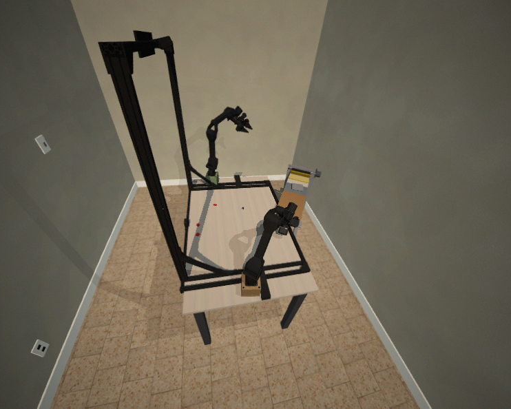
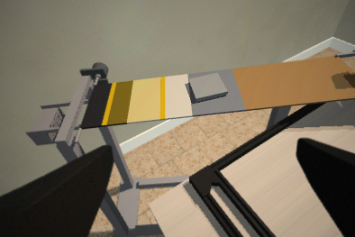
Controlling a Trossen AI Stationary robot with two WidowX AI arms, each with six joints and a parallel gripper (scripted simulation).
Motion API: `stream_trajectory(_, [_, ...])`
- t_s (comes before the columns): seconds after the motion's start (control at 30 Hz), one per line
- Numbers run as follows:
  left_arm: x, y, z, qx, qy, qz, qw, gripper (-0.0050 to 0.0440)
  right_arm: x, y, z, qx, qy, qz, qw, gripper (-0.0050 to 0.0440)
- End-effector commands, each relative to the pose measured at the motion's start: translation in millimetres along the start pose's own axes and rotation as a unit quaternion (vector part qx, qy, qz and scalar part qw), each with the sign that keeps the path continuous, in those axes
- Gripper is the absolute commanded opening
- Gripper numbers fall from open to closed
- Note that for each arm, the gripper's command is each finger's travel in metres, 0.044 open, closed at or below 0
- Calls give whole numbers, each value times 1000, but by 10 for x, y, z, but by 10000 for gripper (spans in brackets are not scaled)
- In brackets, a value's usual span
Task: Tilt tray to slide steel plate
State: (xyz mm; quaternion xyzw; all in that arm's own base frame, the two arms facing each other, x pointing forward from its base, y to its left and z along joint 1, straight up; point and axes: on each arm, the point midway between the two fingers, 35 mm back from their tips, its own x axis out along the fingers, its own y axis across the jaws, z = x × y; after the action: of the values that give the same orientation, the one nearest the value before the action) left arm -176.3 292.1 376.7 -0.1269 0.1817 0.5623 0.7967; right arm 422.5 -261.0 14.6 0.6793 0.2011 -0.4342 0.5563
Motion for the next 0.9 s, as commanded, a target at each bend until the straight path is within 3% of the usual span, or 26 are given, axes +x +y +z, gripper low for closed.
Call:
stream_trajectory(0.0, [2, -1, -2, -1, 0, -1, 1000, 440, -144, 140, 3, -1, -2, 8, 1000, 0])
stream_trajectory(0.37, [2, -1, -2, -1, 0, -1, 1000, 440, -321, 295, 2, -1, -2, 15, 1000, 0])
stream_trajectory(0.87, [2, -1, -2, -1, 0, -1, 1000, 440, -397, 363, 2, -1, -2, 23, 1000, 0])
